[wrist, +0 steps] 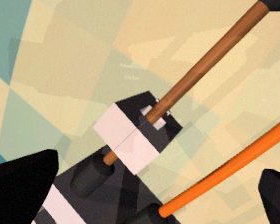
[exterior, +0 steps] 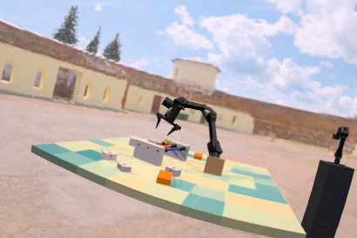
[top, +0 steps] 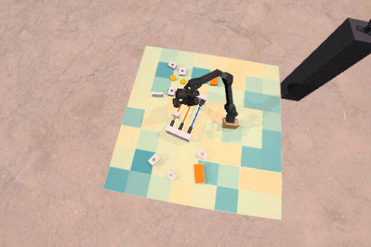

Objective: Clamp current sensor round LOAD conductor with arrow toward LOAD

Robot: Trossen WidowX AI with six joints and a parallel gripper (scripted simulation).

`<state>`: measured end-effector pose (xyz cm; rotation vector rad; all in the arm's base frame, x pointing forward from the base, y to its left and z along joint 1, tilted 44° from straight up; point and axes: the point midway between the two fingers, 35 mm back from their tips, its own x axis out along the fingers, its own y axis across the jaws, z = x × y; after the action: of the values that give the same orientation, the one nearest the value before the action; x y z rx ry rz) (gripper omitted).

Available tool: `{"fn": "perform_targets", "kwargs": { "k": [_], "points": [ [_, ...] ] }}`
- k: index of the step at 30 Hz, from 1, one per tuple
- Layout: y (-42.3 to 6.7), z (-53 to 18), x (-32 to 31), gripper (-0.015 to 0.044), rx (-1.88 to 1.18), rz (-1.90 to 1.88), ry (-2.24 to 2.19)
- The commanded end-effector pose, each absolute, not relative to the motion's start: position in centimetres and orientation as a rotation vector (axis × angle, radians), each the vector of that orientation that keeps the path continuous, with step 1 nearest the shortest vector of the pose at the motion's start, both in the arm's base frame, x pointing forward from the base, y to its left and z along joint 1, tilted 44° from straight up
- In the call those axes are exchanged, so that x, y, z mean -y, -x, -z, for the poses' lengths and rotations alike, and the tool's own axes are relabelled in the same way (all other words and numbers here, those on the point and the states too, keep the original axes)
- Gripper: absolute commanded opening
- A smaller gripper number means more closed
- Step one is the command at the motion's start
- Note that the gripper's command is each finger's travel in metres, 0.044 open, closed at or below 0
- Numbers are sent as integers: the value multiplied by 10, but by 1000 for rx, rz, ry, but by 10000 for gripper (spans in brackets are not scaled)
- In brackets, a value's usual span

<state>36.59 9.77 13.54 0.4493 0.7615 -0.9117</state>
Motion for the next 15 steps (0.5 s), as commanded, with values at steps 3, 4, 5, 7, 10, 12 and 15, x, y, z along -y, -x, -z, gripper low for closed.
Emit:
{"fn": "perform_targets", "kwargs": {
  "k": [3, 4, 5, 7, 10, 12, 15],
  "points": [
    [-332, -156, -67, 440, -972, 371, 56],
    [-330, -157, -66, 440, -973, 341, 87],
    [-329, -158, -65, 440, -973, 311, 120],
    [-326, -160, -63, 440, -971, 252, 185],
    [-321, -163, -60, 440, -960, 166, 285],
    [-317, -165, -57, 440, -942, 107, 346],
    [-312, -167, -55, 440, -920, 27, 453]
  ]
}}
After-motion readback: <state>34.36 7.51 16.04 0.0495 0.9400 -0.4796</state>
